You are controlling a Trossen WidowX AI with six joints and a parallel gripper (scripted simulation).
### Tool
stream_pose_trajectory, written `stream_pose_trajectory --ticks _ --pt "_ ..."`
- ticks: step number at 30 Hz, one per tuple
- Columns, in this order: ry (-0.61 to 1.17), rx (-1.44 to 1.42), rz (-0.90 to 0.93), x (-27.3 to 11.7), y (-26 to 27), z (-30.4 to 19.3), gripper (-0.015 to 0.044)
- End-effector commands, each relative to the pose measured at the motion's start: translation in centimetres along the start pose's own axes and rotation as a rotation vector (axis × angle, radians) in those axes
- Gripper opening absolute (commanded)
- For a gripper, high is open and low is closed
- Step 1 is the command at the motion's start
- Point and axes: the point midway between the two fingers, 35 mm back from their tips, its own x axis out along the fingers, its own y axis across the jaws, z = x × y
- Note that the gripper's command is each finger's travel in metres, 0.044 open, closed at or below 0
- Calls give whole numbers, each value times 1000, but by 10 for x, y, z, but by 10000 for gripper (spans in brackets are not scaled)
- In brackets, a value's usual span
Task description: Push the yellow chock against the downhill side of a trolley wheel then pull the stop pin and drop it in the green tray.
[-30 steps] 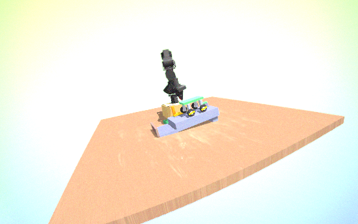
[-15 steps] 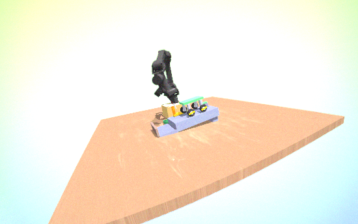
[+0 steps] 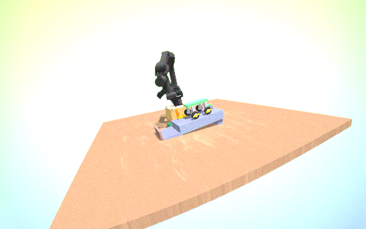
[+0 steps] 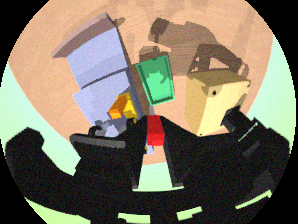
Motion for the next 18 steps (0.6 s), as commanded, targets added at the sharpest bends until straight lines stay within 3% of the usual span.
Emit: stream_pose_trajectory --ticks 1,18 --pt "-25 91 20 -2 0 0 0" --pt "-109 597 74 -2 -1 -4 0"
